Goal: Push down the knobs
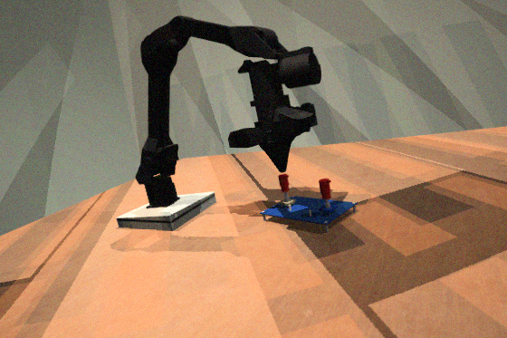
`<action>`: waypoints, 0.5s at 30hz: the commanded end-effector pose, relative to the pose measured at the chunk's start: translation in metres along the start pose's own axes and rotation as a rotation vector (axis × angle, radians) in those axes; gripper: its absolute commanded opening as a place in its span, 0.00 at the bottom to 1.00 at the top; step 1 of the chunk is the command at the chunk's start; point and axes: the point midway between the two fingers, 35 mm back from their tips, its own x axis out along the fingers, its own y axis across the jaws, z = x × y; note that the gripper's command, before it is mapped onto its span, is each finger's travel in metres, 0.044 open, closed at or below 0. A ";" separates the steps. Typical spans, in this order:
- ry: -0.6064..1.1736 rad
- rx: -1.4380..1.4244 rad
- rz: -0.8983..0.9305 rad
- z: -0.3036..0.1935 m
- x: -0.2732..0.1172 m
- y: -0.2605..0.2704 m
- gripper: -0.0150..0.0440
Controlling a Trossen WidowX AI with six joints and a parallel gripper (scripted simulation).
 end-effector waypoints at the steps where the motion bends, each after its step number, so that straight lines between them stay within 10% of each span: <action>1: 0.002 0.000 -0.008 -0.001 0.001 -0.001 0.25; 15: 0.002 0.000 -0.008 -0.001 0.005 -0.001 0.25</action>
